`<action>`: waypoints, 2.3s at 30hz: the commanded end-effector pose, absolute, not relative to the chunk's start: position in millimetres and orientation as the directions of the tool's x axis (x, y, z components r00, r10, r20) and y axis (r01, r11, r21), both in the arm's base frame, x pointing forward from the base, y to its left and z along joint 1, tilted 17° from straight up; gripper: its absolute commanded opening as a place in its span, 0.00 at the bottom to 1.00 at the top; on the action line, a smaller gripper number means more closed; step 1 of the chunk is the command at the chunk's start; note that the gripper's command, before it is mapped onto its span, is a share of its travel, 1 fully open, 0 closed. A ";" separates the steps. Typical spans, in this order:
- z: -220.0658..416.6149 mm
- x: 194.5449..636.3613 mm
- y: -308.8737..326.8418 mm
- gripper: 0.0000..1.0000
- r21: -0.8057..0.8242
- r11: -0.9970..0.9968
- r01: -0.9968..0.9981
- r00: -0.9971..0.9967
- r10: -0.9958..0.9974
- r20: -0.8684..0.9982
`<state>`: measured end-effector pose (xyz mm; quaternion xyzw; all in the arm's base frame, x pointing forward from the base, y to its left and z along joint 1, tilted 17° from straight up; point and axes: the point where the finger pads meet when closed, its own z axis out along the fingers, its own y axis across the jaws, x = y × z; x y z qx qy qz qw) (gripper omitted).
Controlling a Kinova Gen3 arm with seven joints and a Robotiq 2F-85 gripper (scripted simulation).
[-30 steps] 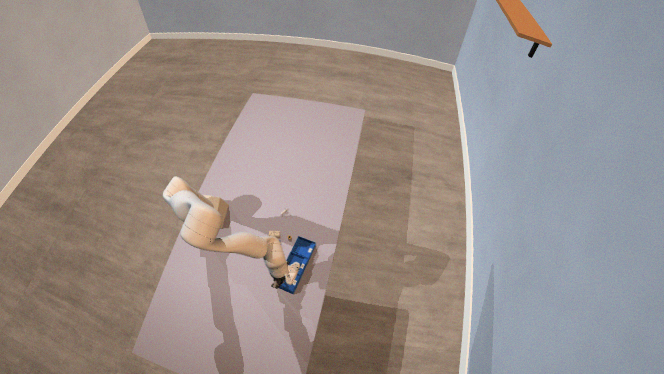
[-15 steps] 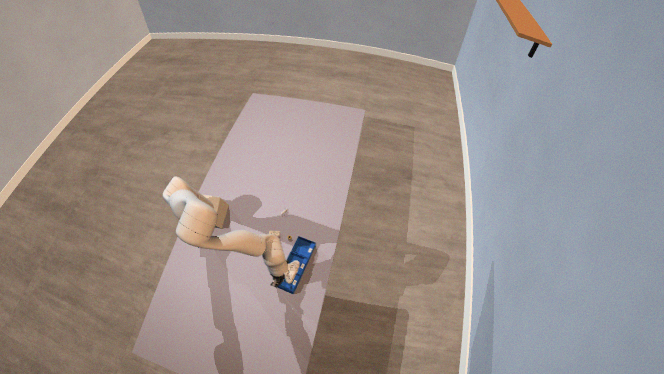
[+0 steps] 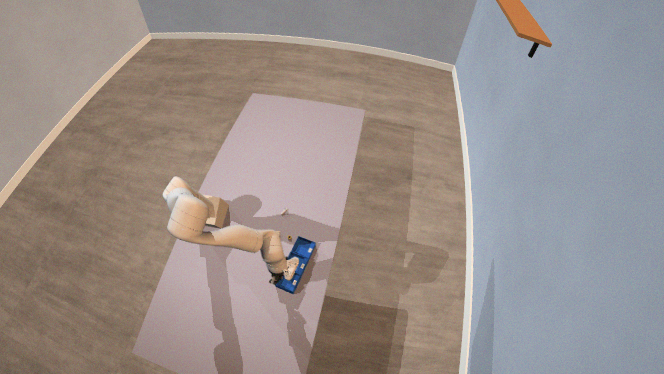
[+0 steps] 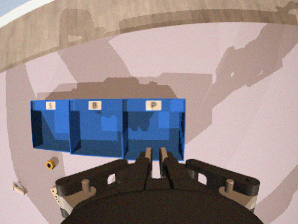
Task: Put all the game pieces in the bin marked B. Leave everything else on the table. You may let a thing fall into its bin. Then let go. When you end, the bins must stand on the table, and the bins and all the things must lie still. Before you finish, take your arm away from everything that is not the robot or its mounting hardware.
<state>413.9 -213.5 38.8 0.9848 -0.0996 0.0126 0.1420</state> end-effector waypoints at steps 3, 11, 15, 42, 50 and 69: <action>52.0 418.6 -214.2 0.09 0.280 -0.938 -0.205 0.979 -0.192 0.072; 49.3 420.7 -204.8 0.09 0.280 -0.938 -0.205 0.979 -0.192 0.072; 43.7 424.9 -186.1 0.09 0.280 -0.938 -0.205 0.979 -0.192 0.072; 10.8 436.5 -141.0 0.09 0.280 -0.938 -0.205 0.979 -0.192 0.072; -7.1 436.7 -146.4 0.09 0.280 -0.938 -0.205 0.979 -0.192 0.072; -28.2 437.0 -152.7 0.09 0.280 -0.938 -0.205 0.979 -0.192 0.072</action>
